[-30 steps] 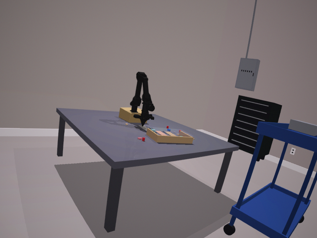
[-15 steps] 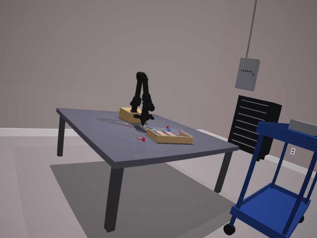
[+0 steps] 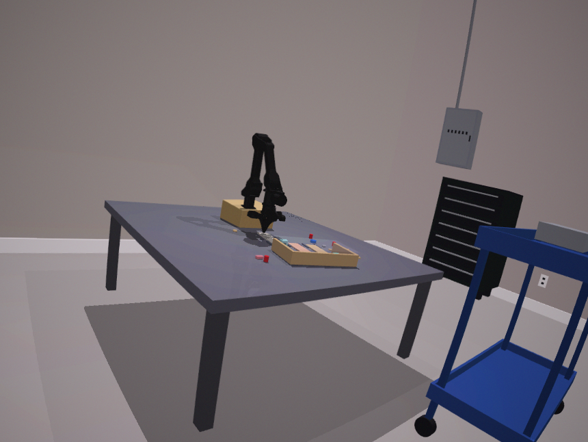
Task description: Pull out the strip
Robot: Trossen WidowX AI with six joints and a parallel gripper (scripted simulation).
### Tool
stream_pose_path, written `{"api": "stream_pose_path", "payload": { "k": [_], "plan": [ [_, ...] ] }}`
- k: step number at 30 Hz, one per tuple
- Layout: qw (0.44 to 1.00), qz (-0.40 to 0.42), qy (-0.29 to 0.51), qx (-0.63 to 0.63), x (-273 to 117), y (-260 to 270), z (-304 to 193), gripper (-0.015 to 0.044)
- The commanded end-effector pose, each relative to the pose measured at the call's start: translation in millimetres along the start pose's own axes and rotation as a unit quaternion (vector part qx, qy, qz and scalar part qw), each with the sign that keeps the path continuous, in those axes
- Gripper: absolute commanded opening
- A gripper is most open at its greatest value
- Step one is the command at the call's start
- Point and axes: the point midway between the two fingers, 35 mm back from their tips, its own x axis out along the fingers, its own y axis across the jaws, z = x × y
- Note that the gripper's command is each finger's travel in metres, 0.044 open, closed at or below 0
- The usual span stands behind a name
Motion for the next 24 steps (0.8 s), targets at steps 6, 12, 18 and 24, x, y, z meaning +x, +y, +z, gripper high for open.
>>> {"api": "stream_pose_path", "payload": {
  "k": [6, 12, 18, 24],
  "plan": [
    [1.0, -0.001, 0.002, 0.004, -35, 1, 6, 0.0],
    [0.999, -0.001, 0.001, 0.034, -35, 2, 32, 0.0158],
    [0.999, -0.001, 0.0, 0.034, -37, 2, 56, 0.0315],
    [0.999, -0.001, -0.001, 0.034, -40, 3, 80, 0.044]
  ]
}}
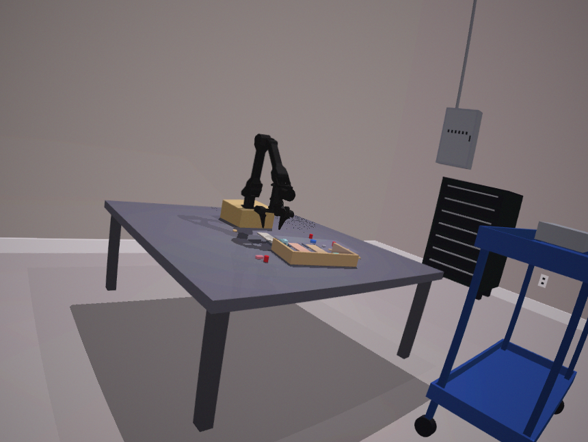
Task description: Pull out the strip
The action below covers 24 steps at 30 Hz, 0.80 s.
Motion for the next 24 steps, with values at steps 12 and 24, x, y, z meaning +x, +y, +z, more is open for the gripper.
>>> {"api": "stream_pose_path", "payload": {
  "k": [12, 24],
  "plan": [
    [1.0, 0.0, -0.002, -0.003, -8, 5, 59, 0.044],
    [1.0, 0.001, -0.004, -0.002, -15, 10, 107, 0.044]
  ]
}}
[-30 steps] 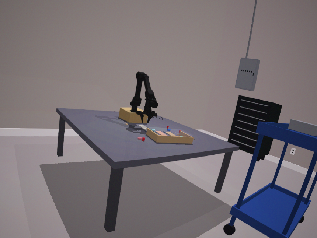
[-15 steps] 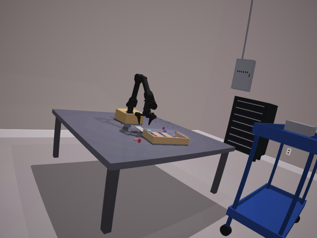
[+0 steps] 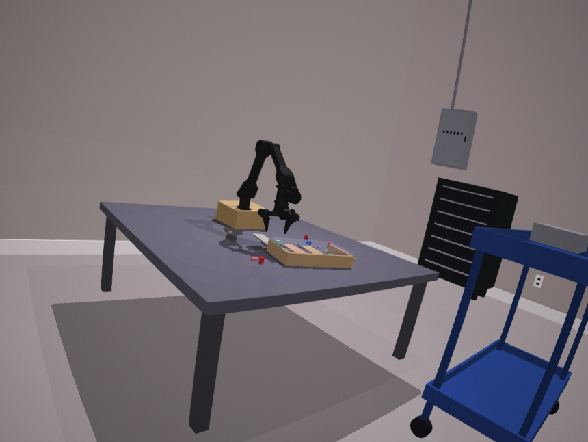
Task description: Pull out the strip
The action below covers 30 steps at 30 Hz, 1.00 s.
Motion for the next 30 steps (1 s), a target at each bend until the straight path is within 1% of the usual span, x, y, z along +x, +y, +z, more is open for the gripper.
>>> {"api": "stream_pose_path", "payload": {
  "k": [1, 9, 16, 30],
  "plan": [
    [1.0, 0.001, 0.001, -0.003, -2, 2, 15, 0.044],
    [1.0, 0.002, -0.001, -0.003, -5, 6, 44, 0.044],
    [1.0, 0.002, -0.001, -0.003, 3, 7, 44, 0.0256],
    [1.0, 0.001, -0.001, -0.003, 26, 7, 45, 0.025]
  ]
}}
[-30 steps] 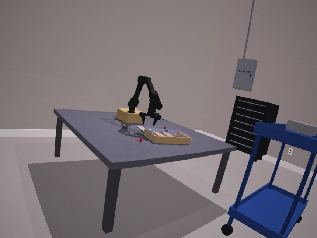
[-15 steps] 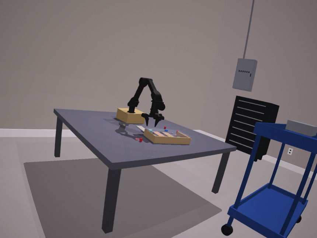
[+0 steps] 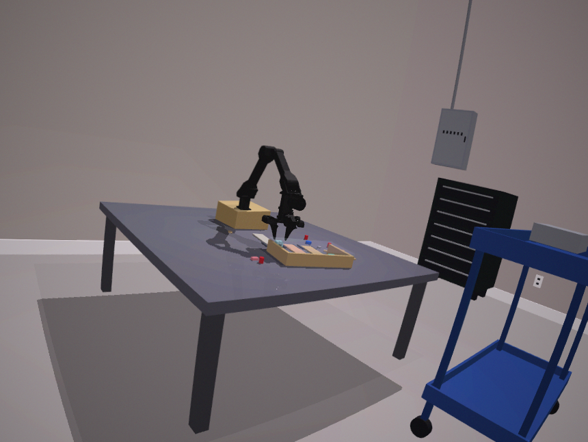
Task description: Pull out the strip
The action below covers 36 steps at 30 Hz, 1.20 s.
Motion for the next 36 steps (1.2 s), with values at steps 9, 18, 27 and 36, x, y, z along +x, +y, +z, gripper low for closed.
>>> {"api": "stream_pose_path", "payload": {
  "k": [9, 18, 27, 36],
  "plan": [
    [1.0, 0.001, 0.005, -0.003, 22, 0, -4, 0.025],
    [1.0, 0.001, 0.006, -0.003, 31, 0, -4, 0.025],
    [1.0, -0.001, 0.004, 0.0, 29, 0, -3, 0.0132],
    [1.0, -0.001, 0.004, -0.001, 25, -1, -8, 0.0]
  ]
}}
